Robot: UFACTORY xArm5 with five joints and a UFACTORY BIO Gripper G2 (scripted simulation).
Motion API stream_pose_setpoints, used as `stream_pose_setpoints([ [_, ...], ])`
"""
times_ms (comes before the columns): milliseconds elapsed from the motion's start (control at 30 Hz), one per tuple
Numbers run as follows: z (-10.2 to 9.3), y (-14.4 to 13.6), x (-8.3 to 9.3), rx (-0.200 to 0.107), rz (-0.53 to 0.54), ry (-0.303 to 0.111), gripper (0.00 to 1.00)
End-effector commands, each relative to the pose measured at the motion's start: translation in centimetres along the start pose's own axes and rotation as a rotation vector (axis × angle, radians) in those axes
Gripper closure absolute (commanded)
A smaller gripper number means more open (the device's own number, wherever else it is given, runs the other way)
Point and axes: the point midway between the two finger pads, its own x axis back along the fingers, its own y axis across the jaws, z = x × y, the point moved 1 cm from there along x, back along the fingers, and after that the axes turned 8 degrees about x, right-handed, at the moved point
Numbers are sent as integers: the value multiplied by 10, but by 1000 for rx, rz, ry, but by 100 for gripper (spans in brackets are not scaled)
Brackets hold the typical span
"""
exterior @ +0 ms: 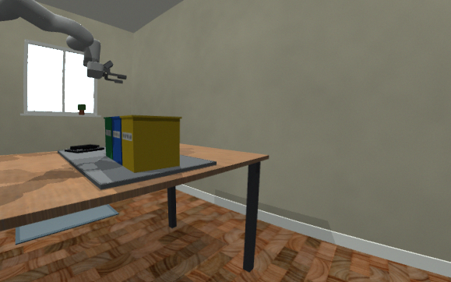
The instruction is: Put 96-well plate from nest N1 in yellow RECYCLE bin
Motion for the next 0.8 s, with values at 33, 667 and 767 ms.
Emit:
stream_pose_setpoints([
  [33,-6,-24,5,-9,-22,-15,63],
  [667,-8,-77,27,-18,-101,-41,63],
  [767,-7,-88,33,-18,-101,-41,63],
])
